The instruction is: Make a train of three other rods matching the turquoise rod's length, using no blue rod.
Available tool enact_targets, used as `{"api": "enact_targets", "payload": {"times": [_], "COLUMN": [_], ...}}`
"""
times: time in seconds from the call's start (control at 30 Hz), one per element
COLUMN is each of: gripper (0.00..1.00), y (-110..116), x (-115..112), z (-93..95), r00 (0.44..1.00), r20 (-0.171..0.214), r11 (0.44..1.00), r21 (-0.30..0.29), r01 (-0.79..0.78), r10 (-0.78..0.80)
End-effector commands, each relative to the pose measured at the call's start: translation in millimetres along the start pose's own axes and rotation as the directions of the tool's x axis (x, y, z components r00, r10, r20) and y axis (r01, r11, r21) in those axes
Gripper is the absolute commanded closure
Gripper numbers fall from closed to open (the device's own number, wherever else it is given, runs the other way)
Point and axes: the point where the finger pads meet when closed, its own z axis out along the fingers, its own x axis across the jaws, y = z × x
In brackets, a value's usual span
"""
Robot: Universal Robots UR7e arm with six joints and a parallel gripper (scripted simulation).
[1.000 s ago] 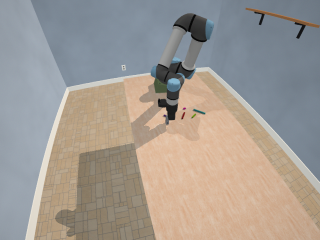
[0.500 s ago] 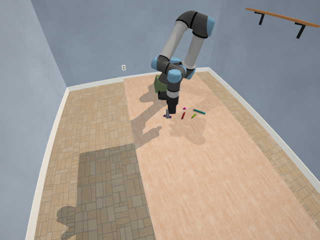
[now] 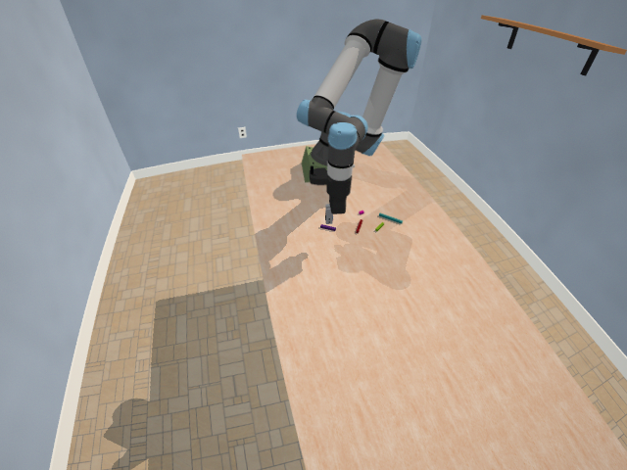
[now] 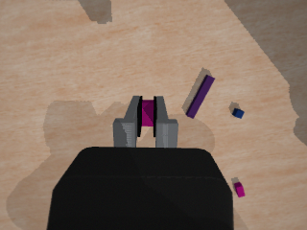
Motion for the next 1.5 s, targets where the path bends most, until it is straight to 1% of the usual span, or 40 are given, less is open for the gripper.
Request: {"api": "enact_targets", "payload": {"times": [0.0, 0.13, 0.2, 0.3, 0.37, 0.47, 0.67, 0.77, 0.87, 0.93, 1.07, 1.47], "gripper": [0.76, 0.76, 0.76, 0.76, 0.76, 0.76, 0.76, 0.76, 0.76, 0.76, 0.76, 0.76], "y": [-0.1, 3.0, 9.3, 25.9, 25.9, 49.2, 99.0, 117.5, 129.2, 129.2, 135.0, 135.3], "x": [-0.2, 2.0, 6.6, 19.4, 19.4, 39.2, 89.3, 111.6, 127.0, 127.0, 135.1, 135.5], "z": [-0.6, -1.3, -2.6, -5.6, -5.6, -8.4, -8.0, -4.9, -1.8, -1.8, 0.2, 0.3], "r00": [1.0, 1.0, 1.0, 0.998, 0.998, 0.994, 0.97, 0.955, 0.944, 0.944, 0.937, 0.937], "r20": [0.001, 0.001, 0.001, 0.001, 0.001, 0.001, 0.0, 0.0, 0.001, 0.001, 0.001, 0.001], "r11": [1.0, 1.0, 1.0, 0.998, 0.998, 0.994, 0.97, 0.955, 0.944, 0.944, 0.937, 0.937], "r21": [0.0, 0.0, 0.0, 0.001, 0.001, 0.001, 0.001, 0.001, 0.0, 0.0, 0.0, 0.0], "r01": [0.0, 0.007, 0.021, 0.058, 0.058, 0.113, 0.242, 0.295, 0.331, 0.331, 0.349, 0.35], "r10": [0.0, -0.007, -0.021, -0.058, -0.058, -0.113, -0.242, -0.295, -0.331, -0.331, -0.349, -0.35]}}
